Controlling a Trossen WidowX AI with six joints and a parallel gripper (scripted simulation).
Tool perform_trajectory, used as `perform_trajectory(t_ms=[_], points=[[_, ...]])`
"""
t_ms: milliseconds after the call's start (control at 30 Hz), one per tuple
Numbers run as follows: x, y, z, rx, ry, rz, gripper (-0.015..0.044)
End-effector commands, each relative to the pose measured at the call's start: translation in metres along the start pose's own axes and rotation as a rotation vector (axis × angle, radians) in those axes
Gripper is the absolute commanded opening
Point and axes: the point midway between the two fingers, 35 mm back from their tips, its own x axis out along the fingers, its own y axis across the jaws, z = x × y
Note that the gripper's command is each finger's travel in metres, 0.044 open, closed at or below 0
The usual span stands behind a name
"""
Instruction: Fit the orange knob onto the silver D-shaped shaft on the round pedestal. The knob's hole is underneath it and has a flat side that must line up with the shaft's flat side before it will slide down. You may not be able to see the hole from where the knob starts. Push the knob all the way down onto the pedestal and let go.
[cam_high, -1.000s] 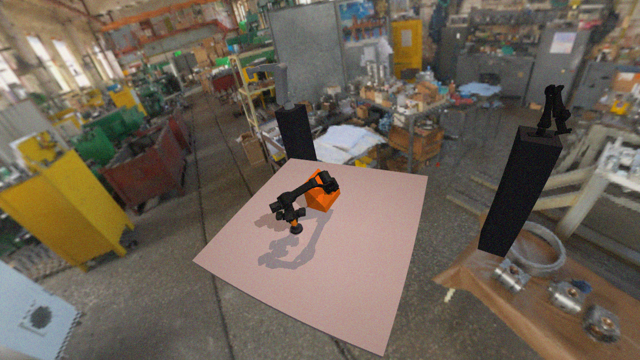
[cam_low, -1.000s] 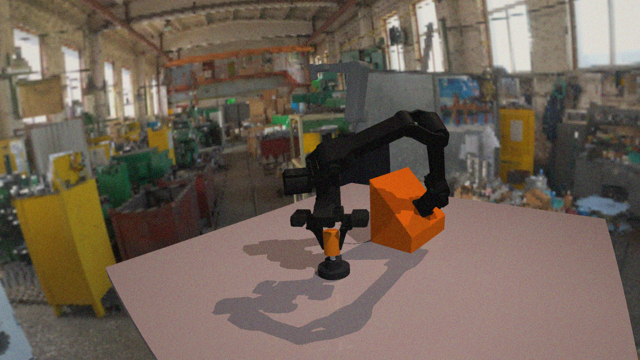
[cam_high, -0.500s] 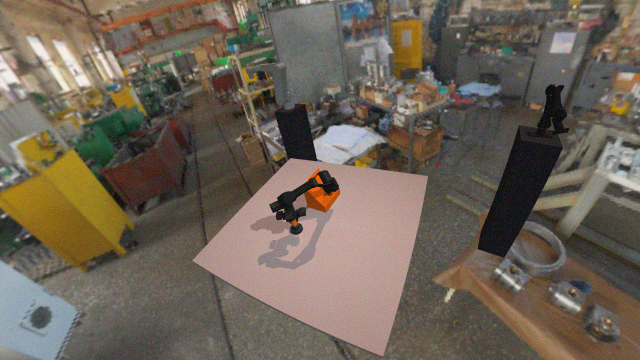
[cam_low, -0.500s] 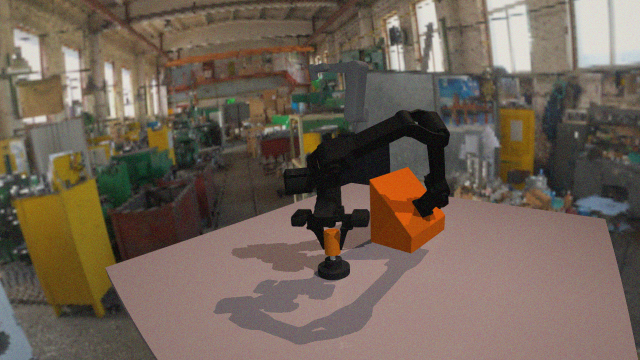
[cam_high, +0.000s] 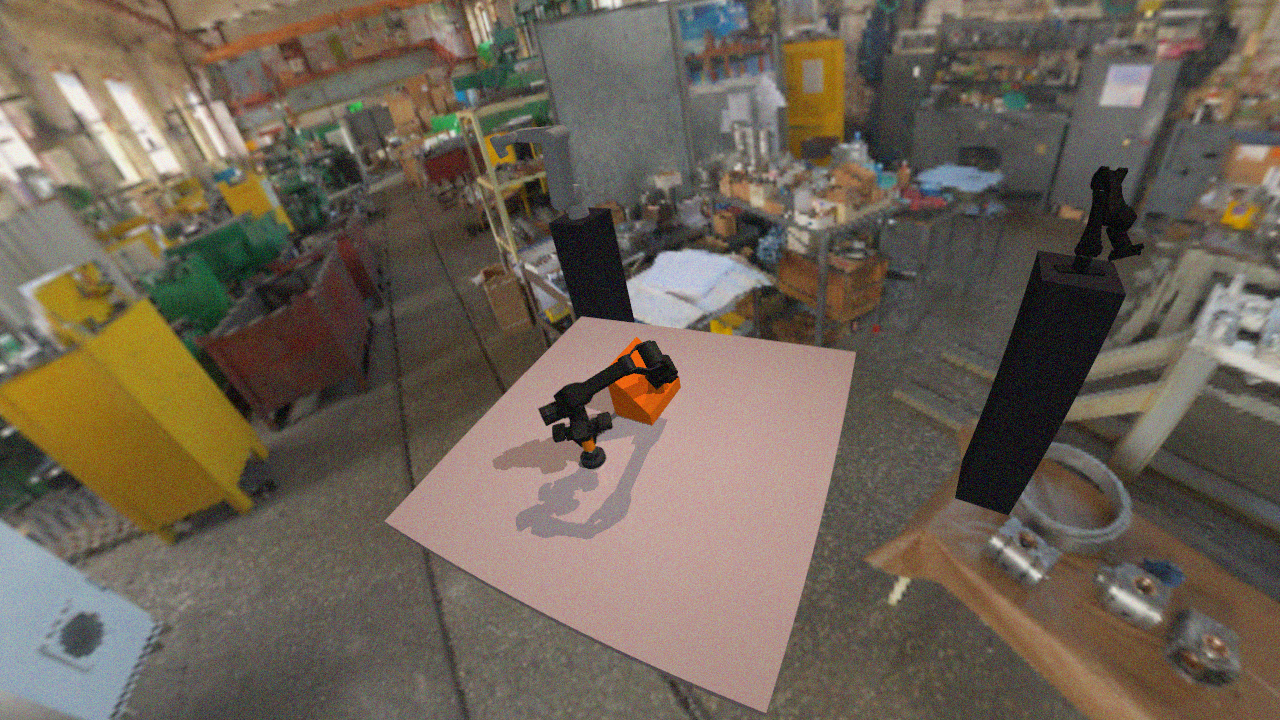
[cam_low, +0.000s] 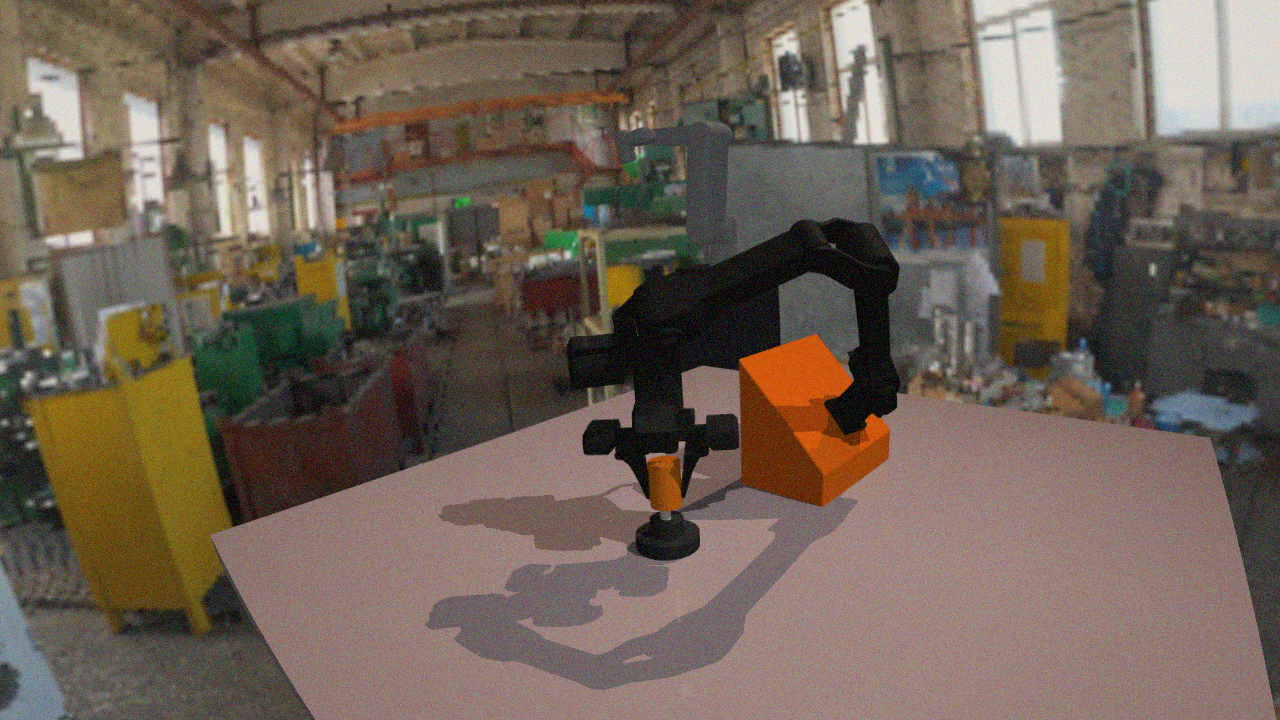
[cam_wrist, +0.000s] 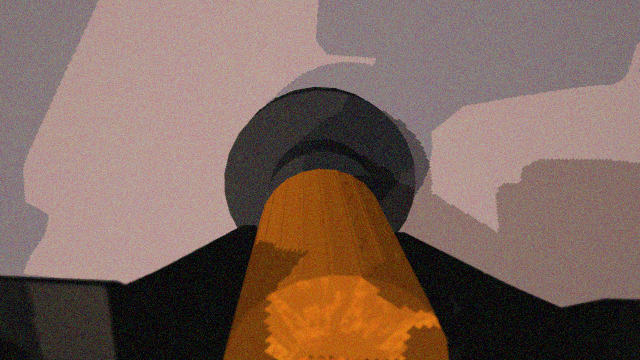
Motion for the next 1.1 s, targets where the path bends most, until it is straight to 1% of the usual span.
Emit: perform_trajectory(t_ms=[0, 400, 1067], points=[[-0.0030, -0.0026, 0.0022, -0.091, -0.001, -0.006, 0.0000], [0.0030, -0.0040, 0.0005, -0.091, -0.001, -0.006, 0.0000], [-0.0032, 0.0004, -0.0010, -0.091, 0.000, -0.006, 0.0000]])
